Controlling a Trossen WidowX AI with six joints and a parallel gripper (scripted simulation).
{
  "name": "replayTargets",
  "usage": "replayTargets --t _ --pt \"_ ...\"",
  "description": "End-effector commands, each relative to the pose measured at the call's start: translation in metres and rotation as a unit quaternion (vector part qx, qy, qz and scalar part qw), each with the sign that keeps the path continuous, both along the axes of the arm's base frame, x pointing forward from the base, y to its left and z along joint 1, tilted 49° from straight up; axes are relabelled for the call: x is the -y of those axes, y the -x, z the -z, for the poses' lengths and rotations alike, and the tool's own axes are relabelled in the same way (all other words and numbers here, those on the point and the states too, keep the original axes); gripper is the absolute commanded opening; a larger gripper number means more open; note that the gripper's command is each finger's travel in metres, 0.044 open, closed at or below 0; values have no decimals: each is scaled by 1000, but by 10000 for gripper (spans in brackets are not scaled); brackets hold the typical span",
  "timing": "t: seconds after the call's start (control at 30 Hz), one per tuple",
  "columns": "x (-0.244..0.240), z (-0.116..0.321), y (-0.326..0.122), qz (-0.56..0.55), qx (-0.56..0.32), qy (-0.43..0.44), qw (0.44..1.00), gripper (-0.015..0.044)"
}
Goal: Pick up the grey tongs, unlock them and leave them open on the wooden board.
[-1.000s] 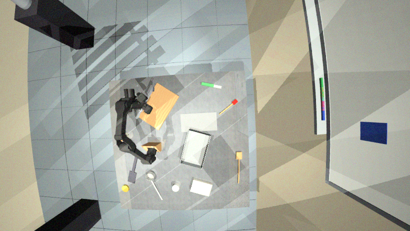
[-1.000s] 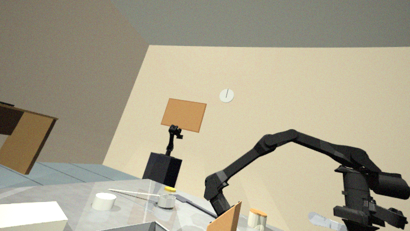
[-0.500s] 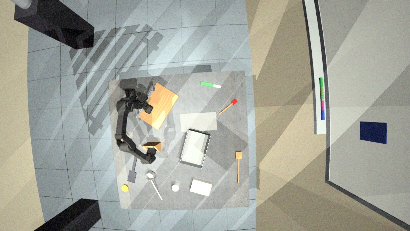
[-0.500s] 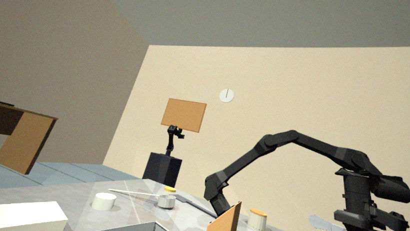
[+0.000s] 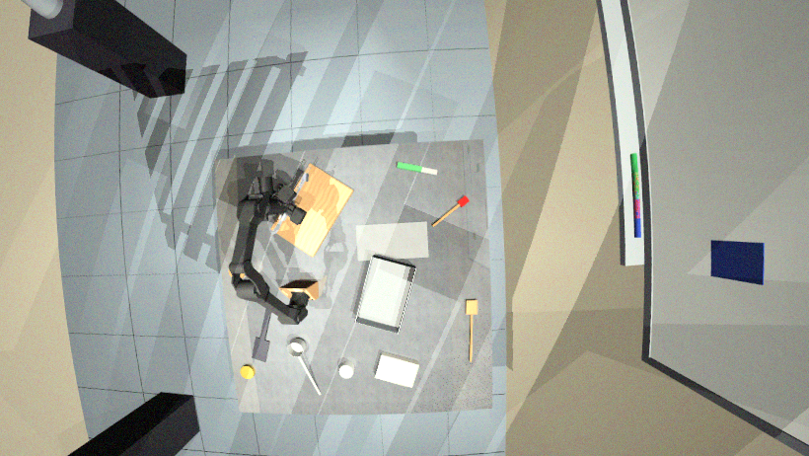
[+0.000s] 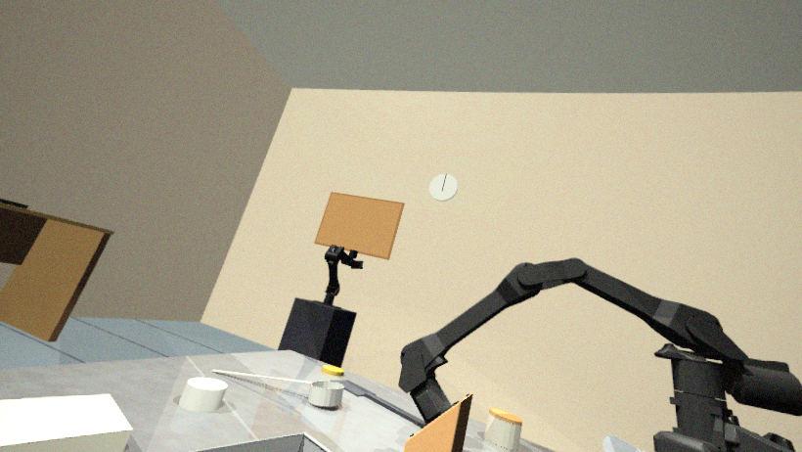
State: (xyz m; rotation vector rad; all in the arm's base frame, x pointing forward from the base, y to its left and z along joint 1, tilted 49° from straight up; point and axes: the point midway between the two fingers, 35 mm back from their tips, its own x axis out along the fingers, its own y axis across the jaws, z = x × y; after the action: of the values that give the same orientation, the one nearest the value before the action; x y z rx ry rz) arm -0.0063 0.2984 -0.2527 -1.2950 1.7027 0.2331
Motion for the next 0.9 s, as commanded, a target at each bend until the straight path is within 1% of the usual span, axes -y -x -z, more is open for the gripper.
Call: replayTargets --t 0.0,0.87 --pt "5 6 0 1 -4 -4 1000 -150" --pt "37 31 1 8 -14 -14 1000 -150"
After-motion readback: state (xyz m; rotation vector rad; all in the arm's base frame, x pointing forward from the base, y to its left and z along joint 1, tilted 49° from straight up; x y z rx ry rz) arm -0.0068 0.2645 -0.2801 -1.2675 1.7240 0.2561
